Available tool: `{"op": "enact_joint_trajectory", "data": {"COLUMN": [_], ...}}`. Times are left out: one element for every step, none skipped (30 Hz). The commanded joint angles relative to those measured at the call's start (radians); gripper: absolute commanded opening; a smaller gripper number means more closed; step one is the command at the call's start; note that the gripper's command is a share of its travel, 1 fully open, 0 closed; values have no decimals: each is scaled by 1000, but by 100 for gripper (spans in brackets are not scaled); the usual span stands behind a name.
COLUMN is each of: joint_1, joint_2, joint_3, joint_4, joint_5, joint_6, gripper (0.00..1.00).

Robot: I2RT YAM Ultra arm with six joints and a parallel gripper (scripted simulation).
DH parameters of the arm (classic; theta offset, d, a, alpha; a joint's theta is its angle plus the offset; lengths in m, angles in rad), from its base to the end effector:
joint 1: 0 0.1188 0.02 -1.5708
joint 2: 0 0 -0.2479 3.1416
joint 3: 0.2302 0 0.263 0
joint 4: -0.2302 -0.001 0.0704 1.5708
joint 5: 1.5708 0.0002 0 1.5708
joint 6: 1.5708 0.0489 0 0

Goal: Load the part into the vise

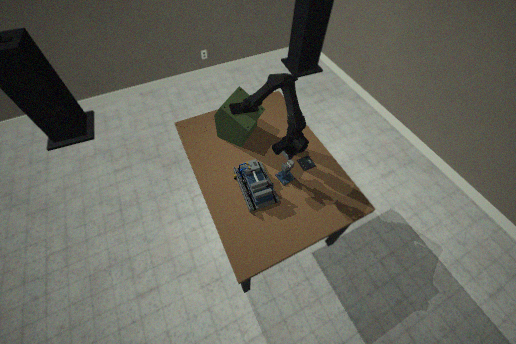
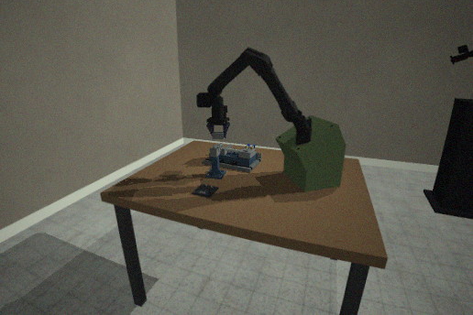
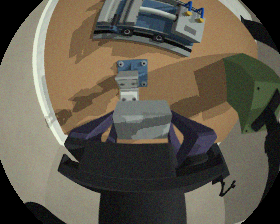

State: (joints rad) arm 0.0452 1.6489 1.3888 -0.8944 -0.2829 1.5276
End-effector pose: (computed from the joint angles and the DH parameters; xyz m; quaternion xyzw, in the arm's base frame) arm 0.3485 0.0304 0.2507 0.6325 0.7342 0.2422 0.0469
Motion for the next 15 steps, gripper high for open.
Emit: {"op": "enact_joint_trajectory", "data": {"joint_1": [-22,-23,-23,-24,-24,-25,-25,-25,-25,-25,-26,-26,-26,-26,-26], "joint_2": [-51,-52,-53,-54,-54,-55,-55,-55,-55,-55,-56,-56,-56,-56,-56], "joint_3": [52,53,55,56,57,58,59,60,60,60,61,61,61,61,62], "joint_4": [-39,-42,-44,-47,-49,-50,-52,-53,-53,-53,-54,-55,-55,-55,-55], "joint_5": [0,0,0,-1,-1,-1,-1,-1,-1,-1,0,0,0,0,0], "joint_6": [-10,-11,-12,-12,-13,-13,-13,-14,-14,-14,-13,-13,-13,-13,-13], "gripper": [0,0,0,0,0,0,0,0,0,0,0,0,0,0,0]}}
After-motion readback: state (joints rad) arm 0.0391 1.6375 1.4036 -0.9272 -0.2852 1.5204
